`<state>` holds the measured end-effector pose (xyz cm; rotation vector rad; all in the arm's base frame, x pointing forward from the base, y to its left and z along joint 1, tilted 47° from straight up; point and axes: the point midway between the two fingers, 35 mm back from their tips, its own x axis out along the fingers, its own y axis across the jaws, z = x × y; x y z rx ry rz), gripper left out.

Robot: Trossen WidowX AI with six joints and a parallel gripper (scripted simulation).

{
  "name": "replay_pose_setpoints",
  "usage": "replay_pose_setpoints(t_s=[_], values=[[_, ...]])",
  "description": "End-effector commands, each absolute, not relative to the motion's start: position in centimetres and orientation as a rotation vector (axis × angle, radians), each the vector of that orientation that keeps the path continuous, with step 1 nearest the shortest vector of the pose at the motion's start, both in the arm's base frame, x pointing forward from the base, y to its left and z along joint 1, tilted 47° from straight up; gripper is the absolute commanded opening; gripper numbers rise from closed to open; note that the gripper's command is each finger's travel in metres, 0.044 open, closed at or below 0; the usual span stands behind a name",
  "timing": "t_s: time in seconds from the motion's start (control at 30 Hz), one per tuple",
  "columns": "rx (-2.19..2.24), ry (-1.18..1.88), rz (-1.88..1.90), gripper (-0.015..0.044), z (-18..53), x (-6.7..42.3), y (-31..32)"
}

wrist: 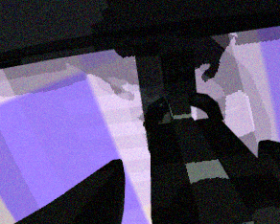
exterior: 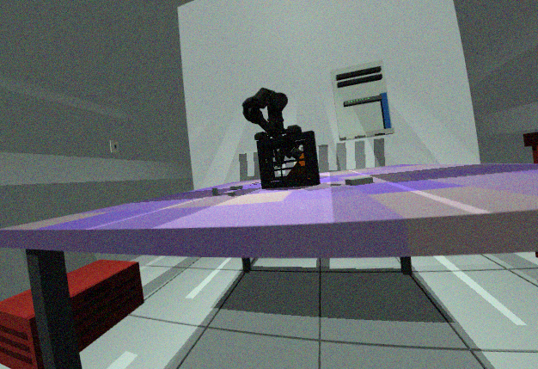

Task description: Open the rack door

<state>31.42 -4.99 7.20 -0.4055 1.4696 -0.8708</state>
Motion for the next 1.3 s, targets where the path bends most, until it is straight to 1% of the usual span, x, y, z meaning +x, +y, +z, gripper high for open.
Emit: replay_pose_setpoints(t_s=[0.0, 0.03, 0.27, 0.7, 0.87, 1.27], values=[[-0.408, 1.463, -0.871, 0.0293, 7.1, 31.35, -5.34], [-0.408, 1.463, -0.871, 0.0293, 7.09, 31.34, -5.36], [-0.408, 1.463, -0.871, 0.0109, 7.09, 31.34, -5.36], [-0.408, 1.463, -0.871, 0.0023, 7.09, 31.34, -5.36], [-0.384, 1.447, -0.893, 0.0021, 7.09, 31.34, -5.36], [0.053, 1.12, -1.26, 0.0021, 7.08, 31.34, -5.36]])
